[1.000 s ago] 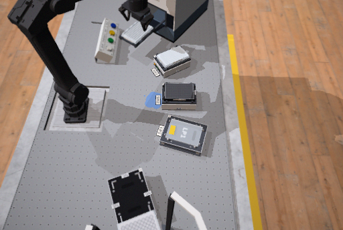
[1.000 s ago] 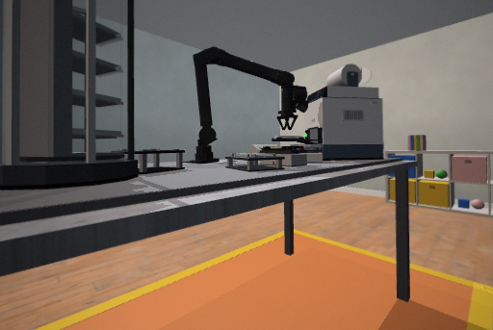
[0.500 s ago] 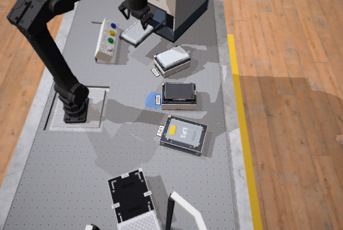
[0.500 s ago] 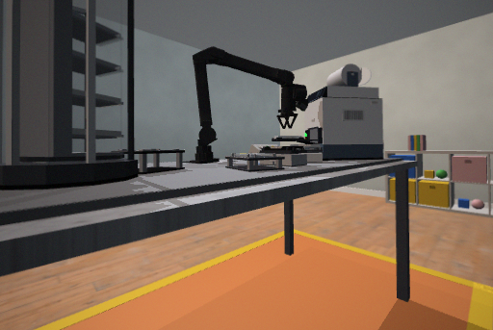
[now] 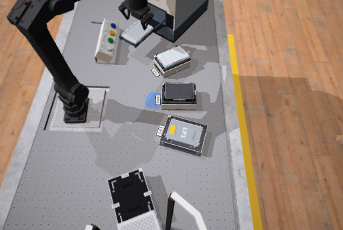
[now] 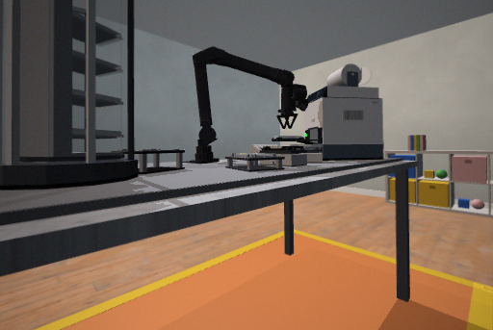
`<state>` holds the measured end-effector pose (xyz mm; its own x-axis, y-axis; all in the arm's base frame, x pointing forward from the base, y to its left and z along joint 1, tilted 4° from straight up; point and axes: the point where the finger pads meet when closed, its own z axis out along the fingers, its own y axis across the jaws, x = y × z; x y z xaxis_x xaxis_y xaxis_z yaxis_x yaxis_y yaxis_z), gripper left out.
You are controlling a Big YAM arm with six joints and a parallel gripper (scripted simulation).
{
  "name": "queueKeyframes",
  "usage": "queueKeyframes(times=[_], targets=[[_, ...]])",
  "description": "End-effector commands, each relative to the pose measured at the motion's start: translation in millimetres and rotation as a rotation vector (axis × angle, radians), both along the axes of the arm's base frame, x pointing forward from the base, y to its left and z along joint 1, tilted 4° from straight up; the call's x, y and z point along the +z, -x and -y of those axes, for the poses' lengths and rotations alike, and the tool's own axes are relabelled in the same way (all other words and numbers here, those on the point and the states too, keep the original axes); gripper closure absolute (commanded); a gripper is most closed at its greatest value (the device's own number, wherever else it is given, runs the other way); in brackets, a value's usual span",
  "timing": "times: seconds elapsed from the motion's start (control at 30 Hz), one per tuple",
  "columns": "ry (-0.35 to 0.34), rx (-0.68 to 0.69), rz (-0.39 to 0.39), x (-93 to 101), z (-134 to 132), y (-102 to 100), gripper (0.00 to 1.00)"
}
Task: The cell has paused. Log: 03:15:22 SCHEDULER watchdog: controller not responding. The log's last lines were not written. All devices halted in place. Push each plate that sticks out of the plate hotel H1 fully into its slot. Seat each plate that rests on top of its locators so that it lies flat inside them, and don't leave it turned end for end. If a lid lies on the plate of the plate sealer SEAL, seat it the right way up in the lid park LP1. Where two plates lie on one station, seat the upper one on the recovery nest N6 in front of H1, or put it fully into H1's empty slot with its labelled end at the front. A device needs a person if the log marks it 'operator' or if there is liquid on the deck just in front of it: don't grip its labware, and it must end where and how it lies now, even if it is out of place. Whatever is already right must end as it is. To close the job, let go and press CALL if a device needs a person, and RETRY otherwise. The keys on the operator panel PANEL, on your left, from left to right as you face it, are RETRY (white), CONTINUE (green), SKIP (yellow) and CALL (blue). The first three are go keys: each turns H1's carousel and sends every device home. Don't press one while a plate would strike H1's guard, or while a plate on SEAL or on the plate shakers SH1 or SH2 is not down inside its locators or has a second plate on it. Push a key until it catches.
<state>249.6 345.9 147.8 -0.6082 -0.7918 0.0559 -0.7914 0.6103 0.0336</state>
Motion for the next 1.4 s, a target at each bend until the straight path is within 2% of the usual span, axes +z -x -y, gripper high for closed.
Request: queueKeyframes(times=[0.0, 0.47, 0.5, 0.63, 0.8, 0.93, 0.97, 1.2, 1.37], targets=[[-0.025, 0.000, 0.018, 12.1, -9.8, -5.7, 0.00], [-0.025, 0.000, 0.018, 12.1, -9.8, -5.7, 0.00], [-0.025, 0.001, 0.017, 17.8, -24.0, -7.1, 0.00], [-0.026, 0.001, 0.017, 28.7, -24.5, -6.9, 0.00], [-0.054, -0.003, 0.037, 57.0, -21.6, -7.8, 0.00], [-0.050, -0.002, 0.034, 60.2, -22.3, -7.3, 0.00], [-0.026, 0.000, 0.017, 50.5, -24.3, -8.2, 0.00], [-0.051, 0.002, 0.035, 82.4, -23.7, -4.9, 0.00], [-0.043, 0.001, 0.029, 91.6, -24.3, -5.6, 0.00]])
